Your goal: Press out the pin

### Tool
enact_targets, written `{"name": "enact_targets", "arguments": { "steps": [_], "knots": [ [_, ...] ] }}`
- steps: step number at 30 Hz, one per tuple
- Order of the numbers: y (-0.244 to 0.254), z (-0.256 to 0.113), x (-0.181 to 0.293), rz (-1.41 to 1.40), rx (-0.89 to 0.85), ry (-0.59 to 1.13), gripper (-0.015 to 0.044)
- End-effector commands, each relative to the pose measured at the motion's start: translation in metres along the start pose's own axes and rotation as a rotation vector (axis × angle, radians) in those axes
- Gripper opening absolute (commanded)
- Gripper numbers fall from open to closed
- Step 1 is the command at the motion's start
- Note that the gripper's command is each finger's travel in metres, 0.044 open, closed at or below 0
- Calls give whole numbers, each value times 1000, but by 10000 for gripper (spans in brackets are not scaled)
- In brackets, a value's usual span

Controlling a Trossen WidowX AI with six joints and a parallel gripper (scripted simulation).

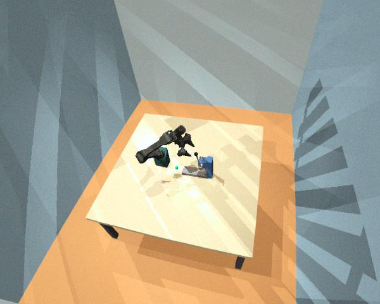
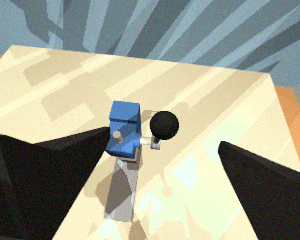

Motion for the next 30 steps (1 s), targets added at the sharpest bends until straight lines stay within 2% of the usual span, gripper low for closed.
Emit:
{"name": "enact_targets", "arguments": {
  "steps": [1,30],
  "knots": [
    [-1,5,0,1,-4,-2,440],
    [-1,52,-1,4,-5,-3,440]
  ]
}}
Point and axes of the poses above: the point midway between the two fingers, 35 mm back from their tips, its own z axis out along the fingers, its own y axis across the jaws, x = y × z, the point moved 5 cm from there along -z, back along the fingers, and after that the axes turned 11 degrees about z, right-handed, at the moved point
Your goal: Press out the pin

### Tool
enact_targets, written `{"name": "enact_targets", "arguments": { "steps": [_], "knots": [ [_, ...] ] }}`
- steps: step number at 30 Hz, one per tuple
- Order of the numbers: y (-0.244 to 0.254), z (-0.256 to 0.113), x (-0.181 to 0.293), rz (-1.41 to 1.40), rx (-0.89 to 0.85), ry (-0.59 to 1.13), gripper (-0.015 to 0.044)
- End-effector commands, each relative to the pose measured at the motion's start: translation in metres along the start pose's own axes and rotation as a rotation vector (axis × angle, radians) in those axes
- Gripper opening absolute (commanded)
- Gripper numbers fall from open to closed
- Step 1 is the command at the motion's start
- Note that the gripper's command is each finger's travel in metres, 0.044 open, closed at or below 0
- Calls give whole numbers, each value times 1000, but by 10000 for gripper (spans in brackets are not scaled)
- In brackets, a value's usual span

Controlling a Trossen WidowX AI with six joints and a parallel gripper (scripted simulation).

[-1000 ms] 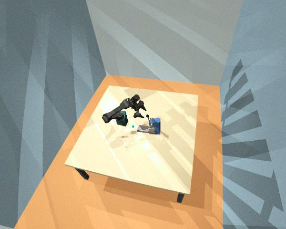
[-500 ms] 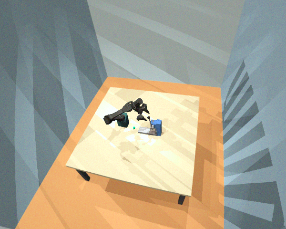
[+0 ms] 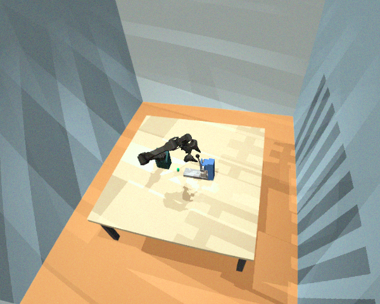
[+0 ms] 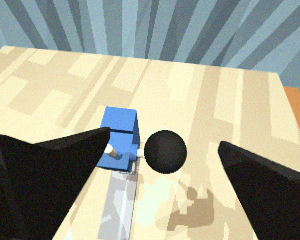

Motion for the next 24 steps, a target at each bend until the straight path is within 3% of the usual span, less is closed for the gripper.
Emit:
{"name": "enact_targets", "arguments": {
  "steps": [1,9,24],
  "knots": [
    [1,8,1,-8,-1,1,440],
    [-1,18,1,-8,1,-3,440],
    [-1,18,1,-8,1,-3,46]
  ]
}}
Point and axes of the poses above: the point midway between the two fingers, 35 mm back from their tips, its own z axis out along the fingers, its own y axis across the jaws, x = y × z, the point moved 5 cm from there along -z, back along the fingers, and after that the axes turned 11 degrees about z, right-handed, at the moved point
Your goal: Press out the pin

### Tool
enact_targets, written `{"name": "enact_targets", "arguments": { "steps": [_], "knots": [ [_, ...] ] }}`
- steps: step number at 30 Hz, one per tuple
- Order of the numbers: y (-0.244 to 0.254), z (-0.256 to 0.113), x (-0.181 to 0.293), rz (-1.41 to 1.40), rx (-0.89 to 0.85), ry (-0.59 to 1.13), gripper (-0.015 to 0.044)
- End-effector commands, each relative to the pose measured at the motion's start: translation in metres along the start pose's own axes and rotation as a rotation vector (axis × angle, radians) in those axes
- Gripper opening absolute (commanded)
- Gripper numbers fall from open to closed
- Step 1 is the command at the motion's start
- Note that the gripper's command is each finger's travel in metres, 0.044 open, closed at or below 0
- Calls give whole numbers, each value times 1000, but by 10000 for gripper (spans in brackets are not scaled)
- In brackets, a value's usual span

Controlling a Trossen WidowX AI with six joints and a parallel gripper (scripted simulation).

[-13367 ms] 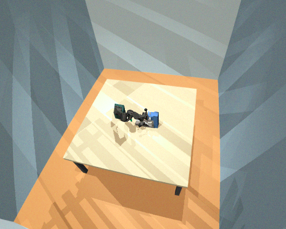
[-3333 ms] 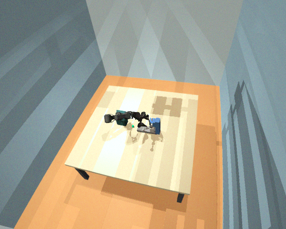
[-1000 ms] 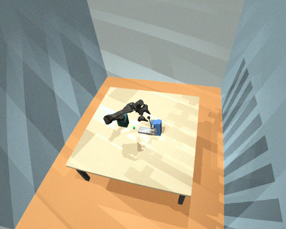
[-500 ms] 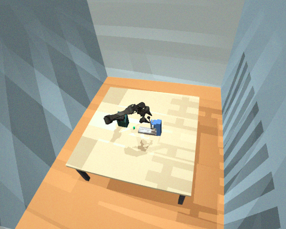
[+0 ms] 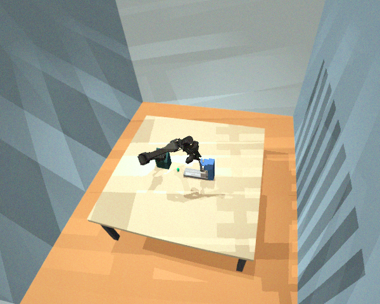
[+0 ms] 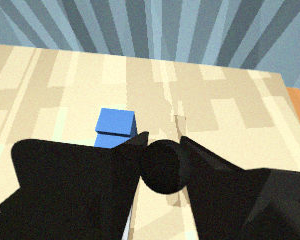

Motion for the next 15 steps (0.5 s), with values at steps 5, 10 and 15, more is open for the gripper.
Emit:
{"name": "enact_targets", "arguments": {
  "steps": [5,10,15],
  "knots": [
    [1,1,0,-6,0,0,13],
    [1,1,0,-6,0,0,0],
    [1,-1,2,-6,0,1,0]
  ]
}}
Point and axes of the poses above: the point midway between the two fingers, 35 mm back from their tips, its own z axis out along the fingers, its own y axis across the jaws, x = y × z, the point moved 5 cm from there along -z, back along the fingers, and after that the axes turned 11 degrees about z, right-handed, at the moved point
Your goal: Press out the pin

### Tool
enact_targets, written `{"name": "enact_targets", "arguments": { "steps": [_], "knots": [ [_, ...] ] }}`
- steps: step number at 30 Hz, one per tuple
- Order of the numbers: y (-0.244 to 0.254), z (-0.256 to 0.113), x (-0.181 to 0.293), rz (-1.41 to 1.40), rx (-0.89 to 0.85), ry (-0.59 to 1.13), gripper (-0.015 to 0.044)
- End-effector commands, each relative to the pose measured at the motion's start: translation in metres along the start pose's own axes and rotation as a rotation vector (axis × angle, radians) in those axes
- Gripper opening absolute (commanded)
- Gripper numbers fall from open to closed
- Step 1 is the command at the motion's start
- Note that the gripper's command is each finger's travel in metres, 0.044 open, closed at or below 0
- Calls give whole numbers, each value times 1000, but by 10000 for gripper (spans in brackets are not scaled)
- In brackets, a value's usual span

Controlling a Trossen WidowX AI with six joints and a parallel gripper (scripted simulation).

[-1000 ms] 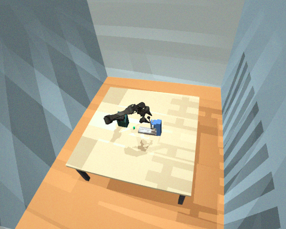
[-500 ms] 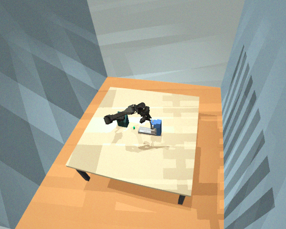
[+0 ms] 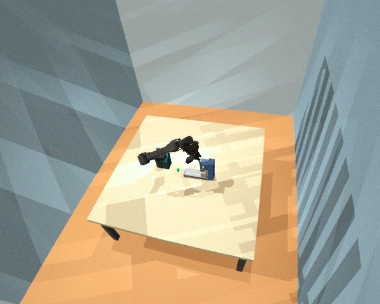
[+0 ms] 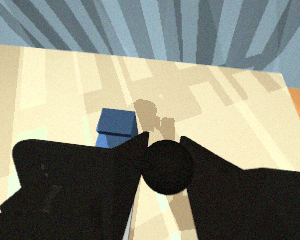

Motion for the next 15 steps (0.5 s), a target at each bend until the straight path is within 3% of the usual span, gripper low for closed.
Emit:
{"name": "enact_targets", "arguments": {
  "steps": [1,15],
  "knots": [
    [0,-1,2,-5,4,0,0],
    [-2,-6,9,-5,4,0,0]
  ]
}}
Point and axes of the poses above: the point midway between the two fingers, 35 mm back from their tips, its own z axis out along the fingers, its own y axis across the jaws, x = y × z, the point moved 5 cm from there along -z, back along the fingers, and after that the axes turned 11 degrees about z, right-handed, at the moved point
